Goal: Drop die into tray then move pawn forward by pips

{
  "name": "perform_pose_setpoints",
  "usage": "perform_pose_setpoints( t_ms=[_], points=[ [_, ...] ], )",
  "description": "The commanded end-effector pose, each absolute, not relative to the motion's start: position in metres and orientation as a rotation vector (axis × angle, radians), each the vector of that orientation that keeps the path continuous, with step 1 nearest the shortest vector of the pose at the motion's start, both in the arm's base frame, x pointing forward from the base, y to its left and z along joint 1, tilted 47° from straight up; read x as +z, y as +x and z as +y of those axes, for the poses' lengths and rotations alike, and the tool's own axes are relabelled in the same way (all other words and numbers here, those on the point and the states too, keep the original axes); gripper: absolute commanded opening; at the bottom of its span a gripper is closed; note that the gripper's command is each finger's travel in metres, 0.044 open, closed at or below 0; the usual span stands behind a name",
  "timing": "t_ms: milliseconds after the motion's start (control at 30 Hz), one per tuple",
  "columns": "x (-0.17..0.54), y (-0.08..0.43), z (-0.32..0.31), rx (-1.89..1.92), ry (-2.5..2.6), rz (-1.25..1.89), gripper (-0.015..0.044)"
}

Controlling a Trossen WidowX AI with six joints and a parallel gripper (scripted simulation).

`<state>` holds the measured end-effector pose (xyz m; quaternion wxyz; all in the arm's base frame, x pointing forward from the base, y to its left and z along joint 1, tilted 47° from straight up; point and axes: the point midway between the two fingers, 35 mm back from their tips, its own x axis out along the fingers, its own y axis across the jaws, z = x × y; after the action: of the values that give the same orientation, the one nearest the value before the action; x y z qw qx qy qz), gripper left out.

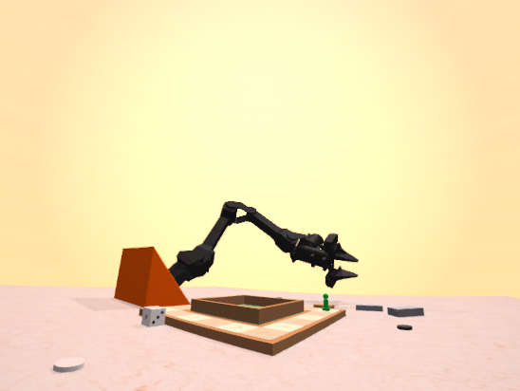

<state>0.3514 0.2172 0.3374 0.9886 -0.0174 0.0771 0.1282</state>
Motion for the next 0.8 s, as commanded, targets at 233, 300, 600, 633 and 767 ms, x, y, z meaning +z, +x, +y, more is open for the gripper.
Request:
perform_pose_setpoints(
  t_ms=[233, 300, 600, 633, 767],
  points=[
    [0.252, 0.418, 0.141, 0.144, -0.272, 0.42, 0.0275],
    [0.236, 0.427, 0.122, 0.123, -0.297, 0.475, 0.0275],
    [0.16, 0.445, 0.02, 0.045, -0.373, 0.763, 0.0275],
    [0.152, 0.444, 0.012, 0.044, -0.376, 0.791, 0.0275],
    [0.108, 0.433, -0.022, 0.088, -0.379, 0.959, 0.0275]
  ],
)
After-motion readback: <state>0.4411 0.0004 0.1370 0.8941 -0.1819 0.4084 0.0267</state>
